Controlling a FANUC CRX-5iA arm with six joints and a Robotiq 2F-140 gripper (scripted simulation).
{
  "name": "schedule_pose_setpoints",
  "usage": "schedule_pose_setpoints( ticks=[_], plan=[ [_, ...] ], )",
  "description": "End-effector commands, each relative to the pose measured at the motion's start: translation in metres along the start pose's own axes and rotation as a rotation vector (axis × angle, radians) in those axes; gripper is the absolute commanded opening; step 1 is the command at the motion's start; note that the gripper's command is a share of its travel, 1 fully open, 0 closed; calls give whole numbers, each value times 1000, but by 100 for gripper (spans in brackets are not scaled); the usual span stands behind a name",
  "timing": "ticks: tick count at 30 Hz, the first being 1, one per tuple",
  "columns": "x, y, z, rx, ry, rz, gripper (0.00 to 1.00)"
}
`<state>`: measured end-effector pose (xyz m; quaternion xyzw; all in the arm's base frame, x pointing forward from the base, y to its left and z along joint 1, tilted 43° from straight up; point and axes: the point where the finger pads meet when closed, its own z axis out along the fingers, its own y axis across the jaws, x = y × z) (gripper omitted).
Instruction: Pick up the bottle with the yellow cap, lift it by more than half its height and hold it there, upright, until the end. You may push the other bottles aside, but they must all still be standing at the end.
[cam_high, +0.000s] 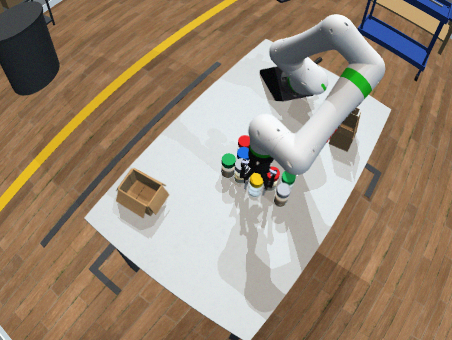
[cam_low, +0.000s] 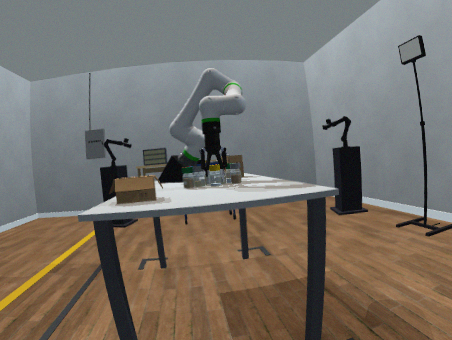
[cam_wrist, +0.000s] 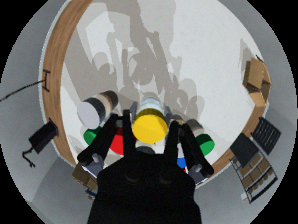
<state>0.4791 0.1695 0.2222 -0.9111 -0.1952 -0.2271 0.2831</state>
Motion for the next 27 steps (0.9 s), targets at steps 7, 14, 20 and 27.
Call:
schedule_pose_setpoints(
  ticks=[7,14,20,27],
  plan=[
    [0,0,-11,-1,1,0,51],
    [0,0,-26,-1,1,0,51],
    [0,0,-26,-1,1,0,51],
    [0,0,-41,-1,1,0,51]
  ],
)
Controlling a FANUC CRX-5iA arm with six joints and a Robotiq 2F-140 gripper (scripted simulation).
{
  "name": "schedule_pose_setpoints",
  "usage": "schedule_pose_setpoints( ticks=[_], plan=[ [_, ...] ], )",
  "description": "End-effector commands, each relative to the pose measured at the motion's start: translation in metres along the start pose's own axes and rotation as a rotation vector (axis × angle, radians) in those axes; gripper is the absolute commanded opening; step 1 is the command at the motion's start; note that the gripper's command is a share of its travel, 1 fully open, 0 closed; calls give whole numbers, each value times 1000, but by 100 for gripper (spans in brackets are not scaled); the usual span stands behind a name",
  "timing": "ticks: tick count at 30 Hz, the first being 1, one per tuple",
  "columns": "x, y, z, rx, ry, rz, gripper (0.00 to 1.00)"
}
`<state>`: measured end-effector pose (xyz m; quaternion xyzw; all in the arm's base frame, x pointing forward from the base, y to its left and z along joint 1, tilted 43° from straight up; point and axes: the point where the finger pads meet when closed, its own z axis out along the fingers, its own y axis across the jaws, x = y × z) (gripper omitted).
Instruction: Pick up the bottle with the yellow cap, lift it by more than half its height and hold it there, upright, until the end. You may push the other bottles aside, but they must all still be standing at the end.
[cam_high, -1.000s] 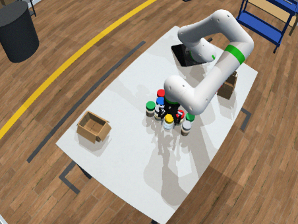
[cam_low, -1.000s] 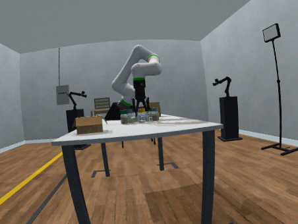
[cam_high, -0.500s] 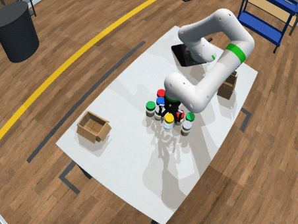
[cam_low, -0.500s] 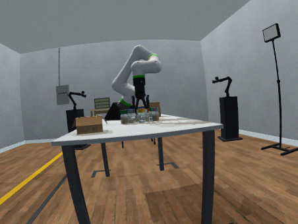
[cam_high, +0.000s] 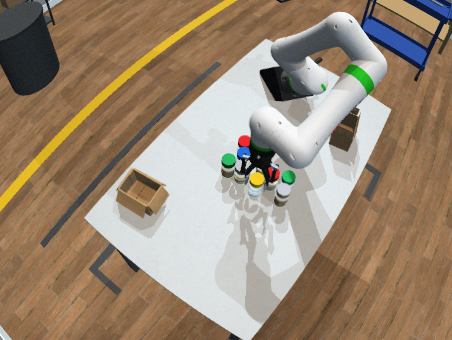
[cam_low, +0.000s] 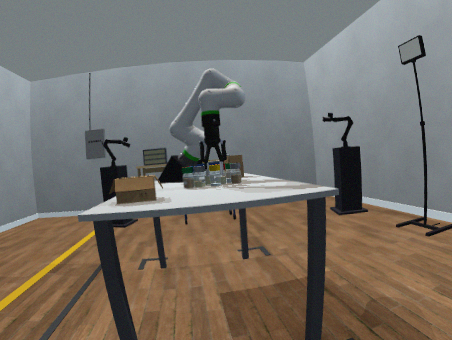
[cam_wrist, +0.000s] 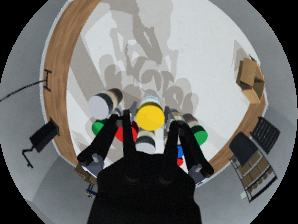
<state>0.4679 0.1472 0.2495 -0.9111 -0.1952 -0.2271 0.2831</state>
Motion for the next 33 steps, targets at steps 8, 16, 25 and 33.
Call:
schedule_pose_setpoints(
  ticks=[8,16,25,33],
  plan=[
    [0,0,-11,-1,1,0,51],
    [0,0,-11,-1,1,0,10],
    [0,0,-11,-1,1,0,10],
    [0,0,-11,-1,1,0,10]
  ],
)
